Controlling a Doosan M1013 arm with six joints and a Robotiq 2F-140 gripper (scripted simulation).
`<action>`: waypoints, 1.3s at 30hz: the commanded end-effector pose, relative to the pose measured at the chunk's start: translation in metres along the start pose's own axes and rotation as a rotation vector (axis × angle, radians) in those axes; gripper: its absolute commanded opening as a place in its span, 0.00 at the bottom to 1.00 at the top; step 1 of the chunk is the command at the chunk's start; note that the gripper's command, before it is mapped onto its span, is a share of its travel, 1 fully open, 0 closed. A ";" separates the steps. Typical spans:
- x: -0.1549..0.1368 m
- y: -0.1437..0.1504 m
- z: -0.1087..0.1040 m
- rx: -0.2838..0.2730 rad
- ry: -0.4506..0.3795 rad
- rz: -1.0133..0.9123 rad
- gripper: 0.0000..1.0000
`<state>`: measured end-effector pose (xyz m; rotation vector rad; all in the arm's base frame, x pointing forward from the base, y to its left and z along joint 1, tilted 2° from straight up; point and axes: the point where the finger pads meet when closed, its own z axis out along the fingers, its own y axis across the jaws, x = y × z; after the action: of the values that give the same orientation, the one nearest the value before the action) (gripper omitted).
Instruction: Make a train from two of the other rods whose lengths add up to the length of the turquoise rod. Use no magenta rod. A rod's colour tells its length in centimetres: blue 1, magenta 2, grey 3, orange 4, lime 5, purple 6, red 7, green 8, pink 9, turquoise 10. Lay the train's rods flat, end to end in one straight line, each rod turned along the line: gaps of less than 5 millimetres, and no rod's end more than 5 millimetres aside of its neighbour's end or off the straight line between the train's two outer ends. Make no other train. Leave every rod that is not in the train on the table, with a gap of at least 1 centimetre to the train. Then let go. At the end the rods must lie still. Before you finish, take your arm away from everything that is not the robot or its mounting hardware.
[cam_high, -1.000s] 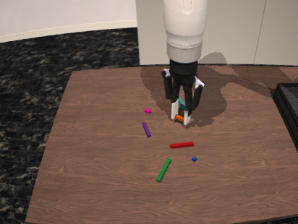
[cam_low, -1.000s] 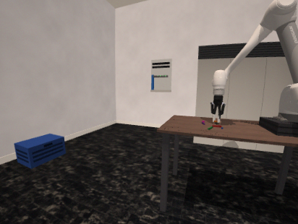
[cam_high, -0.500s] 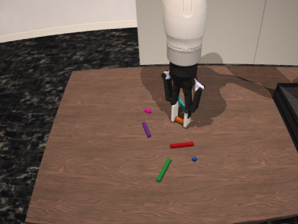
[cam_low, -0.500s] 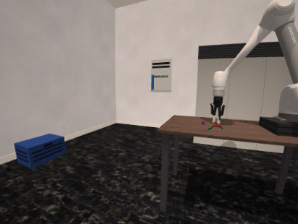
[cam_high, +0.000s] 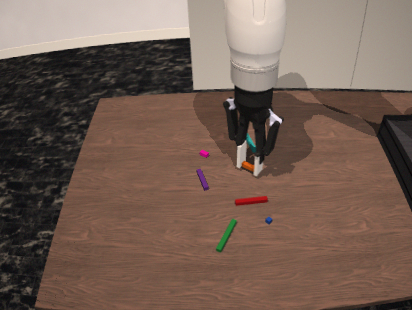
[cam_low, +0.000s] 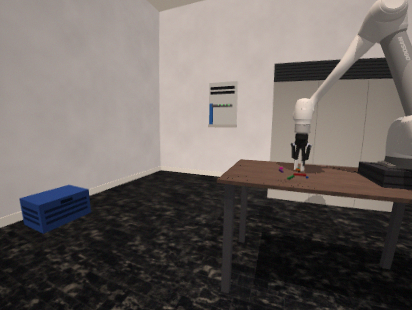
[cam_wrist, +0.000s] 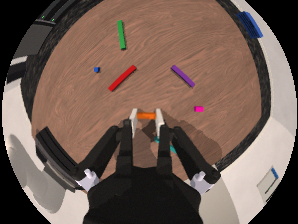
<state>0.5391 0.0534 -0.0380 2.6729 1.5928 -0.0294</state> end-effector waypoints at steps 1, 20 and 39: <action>0.000 0.000 0.000 0.000 0.000 0.000 0.23; 0.000 0.000 0.002 0.000 0.000 0.000 0.23; 0.000 0.000 0.012 0.000 0.000 0.000 0.23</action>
<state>0.5391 0.0530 -0.0496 2.6730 1.5928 -0.0294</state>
